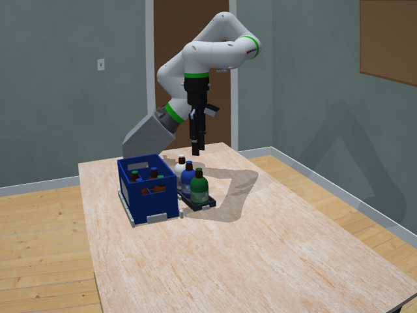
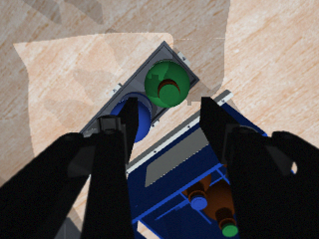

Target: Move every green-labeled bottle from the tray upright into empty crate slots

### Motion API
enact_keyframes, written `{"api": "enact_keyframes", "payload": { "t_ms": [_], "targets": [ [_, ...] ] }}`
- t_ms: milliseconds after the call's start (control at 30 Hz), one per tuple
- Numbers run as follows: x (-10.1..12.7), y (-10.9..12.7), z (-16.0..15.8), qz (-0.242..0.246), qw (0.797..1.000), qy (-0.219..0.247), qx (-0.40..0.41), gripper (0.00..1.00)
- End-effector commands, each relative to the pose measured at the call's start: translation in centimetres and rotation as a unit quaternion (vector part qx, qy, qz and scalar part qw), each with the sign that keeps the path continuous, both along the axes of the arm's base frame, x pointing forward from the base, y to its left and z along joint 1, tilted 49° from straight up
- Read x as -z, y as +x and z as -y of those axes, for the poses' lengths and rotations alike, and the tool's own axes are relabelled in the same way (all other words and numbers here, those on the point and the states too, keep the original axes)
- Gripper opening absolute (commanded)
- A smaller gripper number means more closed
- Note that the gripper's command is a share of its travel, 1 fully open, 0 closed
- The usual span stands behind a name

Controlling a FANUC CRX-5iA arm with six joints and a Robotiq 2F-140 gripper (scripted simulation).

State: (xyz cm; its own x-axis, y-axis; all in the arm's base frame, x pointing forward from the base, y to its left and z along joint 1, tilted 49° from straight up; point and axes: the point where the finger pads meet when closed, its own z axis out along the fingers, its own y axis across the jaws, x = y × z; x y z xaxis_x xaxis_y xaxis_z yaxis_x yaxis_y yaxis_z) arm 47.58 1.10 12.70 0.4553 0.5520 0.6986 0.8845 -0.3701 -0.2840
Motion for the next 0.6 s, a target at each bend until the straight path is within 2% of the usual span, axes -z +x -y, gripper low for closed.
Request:
{"api": "enact_keyframes", "payload": {
  "t_ms": [0,567],
  "targets": [
    [-0.01,0.02,0.06,0.000,1.000,0.000,0.000,0.44],
    [0.69,0.13,-0.74,0.000,1.000,0.000,0.000,0.44]
  ]
}}
